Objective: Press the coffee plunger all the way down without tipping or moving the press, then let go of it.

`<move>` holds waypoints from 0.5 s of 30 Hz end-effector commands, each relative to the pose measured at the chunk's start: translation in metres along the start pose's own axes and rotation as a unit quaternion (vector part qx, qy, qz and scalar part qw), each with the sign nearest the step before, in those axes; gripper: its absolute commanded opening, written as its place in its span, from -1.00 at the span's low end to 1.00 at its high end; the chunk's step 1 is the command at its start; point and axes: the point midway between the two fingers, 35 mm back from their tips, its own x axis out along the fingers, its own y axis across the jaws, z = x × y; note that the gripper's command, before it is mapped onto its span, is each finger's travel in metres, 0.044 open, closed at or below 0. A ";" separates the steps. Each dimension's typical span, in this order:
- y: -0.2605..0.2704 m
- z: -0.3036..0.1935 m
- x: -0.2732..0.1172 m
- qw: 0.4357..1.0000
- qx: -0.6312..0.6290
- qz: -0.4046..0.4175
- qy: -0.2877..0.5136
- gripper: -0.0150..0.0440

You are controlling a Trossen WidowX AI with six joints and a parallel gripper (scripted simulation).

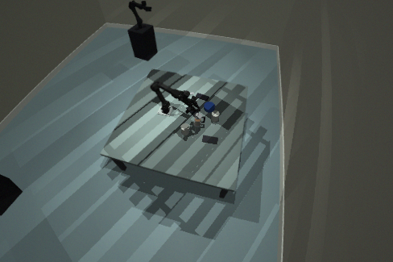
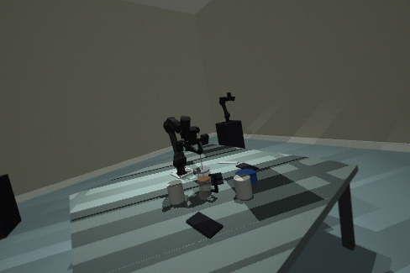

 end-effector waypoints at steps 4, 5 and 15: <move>0.000 -0.031 0.014 0.999 0.001 -0.001 0.032 -0.05; 0.000 -0.032 0.015 0.999 0.001 -0.001 0.032 -0.05; 0.000 -0.046 0.023 1.000 0.001 -0.001 0.032 -0.05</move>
